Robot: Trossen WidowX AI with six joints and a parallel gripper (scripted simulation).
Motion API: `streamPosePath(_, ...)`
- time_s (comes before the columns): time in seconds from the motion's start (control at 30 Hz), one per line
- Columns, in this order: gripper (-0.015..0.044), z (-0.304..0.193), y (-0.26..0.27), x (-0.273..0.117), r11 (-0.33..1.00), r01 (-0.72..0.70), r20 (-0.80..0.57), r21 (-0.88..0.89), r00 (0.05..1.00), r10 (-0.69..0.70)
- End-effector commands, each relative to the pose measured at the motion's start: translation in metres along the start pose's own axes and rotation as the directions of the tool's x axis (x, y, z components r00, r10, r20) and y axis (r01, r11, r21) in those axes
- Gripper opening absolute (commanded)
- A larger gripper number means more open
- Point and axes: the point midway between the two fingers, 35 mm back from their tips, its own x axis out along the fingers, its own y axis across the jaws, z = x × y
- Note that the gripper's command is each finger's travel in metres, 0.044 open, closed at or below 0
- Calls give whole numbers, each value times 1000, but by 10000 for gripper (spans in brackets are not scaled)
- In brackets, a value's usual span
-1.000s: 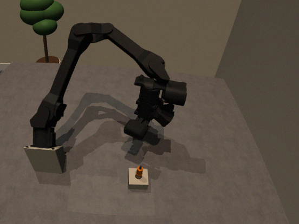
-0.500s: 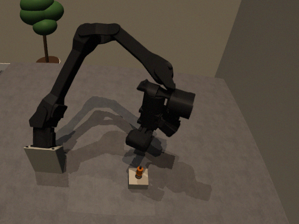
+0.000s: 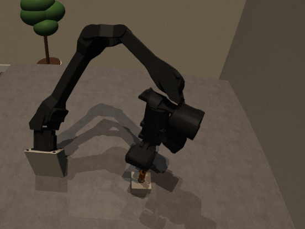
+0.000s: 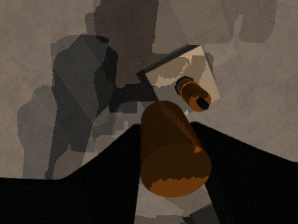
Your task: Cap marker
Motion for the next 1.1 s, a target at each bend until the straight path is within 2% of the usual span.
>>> streamPosePath(0.0,0,4,-14,-5,1000,-1,-1,-6,1000,1)
streamPosePath(0.17,0,6,-32,-10,1000,-8,-5,-8,1000,8)
streamPosePath(0.53,0,6,-32,-3,1000,-8,-5,-8,1000,8)
streamPosePath(1.07,0,7,-32,22,1000,-8,-5,-8,1000,8)
